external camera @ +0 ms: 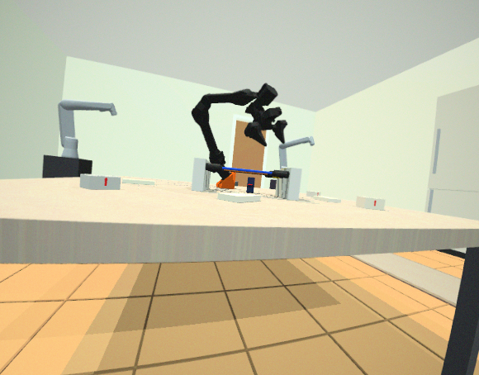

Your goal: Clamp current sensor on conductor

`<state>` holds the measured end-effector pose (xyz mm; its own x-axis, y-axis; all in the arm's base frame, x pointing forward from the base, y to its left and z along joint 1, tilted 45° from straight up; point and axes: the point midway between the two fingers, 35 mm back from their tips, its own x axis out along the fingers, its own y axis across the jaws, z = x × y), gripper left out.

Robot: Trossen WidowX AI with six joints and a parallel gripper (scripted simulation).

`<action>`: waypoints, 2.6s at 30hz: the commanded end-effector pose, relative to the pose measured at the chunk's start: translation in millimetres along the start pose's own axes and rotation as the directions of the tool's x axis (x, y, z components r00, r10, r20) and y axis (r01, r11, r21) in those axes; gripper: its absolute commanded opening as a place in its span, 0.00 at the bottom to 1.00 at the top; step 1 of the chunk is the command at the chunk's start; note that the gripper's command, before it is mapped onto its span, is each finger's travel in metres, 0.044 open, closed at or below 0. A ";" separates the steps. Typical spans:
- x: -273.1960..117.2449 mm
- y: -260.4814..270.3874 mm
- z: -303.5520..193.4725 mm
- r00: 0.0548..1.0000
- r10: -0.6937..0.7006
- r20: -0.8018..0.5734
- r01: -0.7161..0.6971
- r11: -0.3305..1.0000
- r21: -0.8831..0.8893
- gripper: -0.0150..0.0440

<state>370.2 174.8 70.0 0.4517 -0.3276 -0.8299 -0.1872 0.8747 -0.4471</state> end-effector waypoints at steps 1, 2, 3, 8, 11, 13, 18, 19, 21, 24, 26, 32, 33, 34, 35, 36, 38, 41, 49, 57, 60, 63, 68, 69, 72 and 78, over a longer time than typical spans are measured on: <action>16.9 52.7 -26.0 0.975 -0.193 -0.113 0.156 0.949 -0.275 1.00; 17.4 54.5 -27.0 0.973 -0.201 -0.114 0.161 0.945 -0.286 1.00; 17.4 54.7 -27.1 0.973 -0.201 -0.115 0.162 0.944 -0.287 1.00; 17.4 54.7 -27.1 0.973 -0.201 -0.115 0.162 0.944 -0.287 1.00; 17.4 54.7 -27.1 0.973 -0.201 -0.115 0.162 0.944 -0.287 1.00; 17.4 54.7 -27.1 0.973 -0.201 -0.115 0.162 0.944 -0.287 1.00; 17.4 54.7 -27.1 0.973 -0.201 -0.115 0.162 0.944 -0.287 1.00; 17.4 54.7 -27.1 0.973 -0.201 -0.115 0.162 0.944 -0.287 1.00; 17.4 54.7 -27.1 0.973 -0.201 -0.115 0.162 0.944 -0.287 1.00; 17.4 54.7 -27.1 0.973 -0.201 -0.115 0.162 0.944 -0.287 1.00; 17.3 53.8 -29.0 0.972 -0.205 -0.117 0.166 0.946 -0.277 0.96; 12.3 20.1 -92.8 0.930 -0.310 -0.199 0.327 0.943 0.060 0.74; 10.9 13.1 -104.9 0.920 -0.331 -0.212 0.360 0.925 0.122 0.74; 9.3 5.9 -117.0 0.909 -0.351 -0.224 0.393 0.901 0.182 0.74; 7.7 -1.1 -128.5 0.898 -0.371 -0.234 0.423 0.874 0.238 0.74; 6.9 -4.8 -134.4 0.893 -0.381 -0.239 0.438 0.859 0.266 0.74; 5.1 -12.2 -146.0 0.881 -0.402 -0.249 0.466 0.824 0.321 0.74; 3.1 -20.1 -158.1 0.869 -0.423 -0.258 0.494 0.784 0.376 0.74; 3.1 -20.1 -158.1 0.869 -0.423 -0.258 0.494 0.784 0.376 0.74; 9.6 -22.7 -159.4 0.869 -0.422 -0.258 0.492 0.785 0.377 0.74; 14.1 -24.5 -160.3 0.870 -0.421 -0.258 0.492 0.785 0.377 0.74; 18.6 -26.5 -161.3 0.870 -0.421 -0.258 0.492 0.785 0.377 0.74; 25.9 -29.9 -163.2 0.870 -0.421 -0.257 0.491 0.785 0.377 0.74; 27.4 -30.7 -163.6 0.870 -0.421 -0.257 0.491 0.785 0.377 0.74; 31.7 -32.8 -164.8 0.870 -0.421 -0.257 0.491 0.785 0.377 0.74; 40.1 -37.3 -167.5 0.870 -0.422 -0.257 0.492 0.785 0.377 0.74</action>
<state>248.0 75.7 1.4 0.2473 -0.7414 -0.6238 0.4063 0.6639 -0.6278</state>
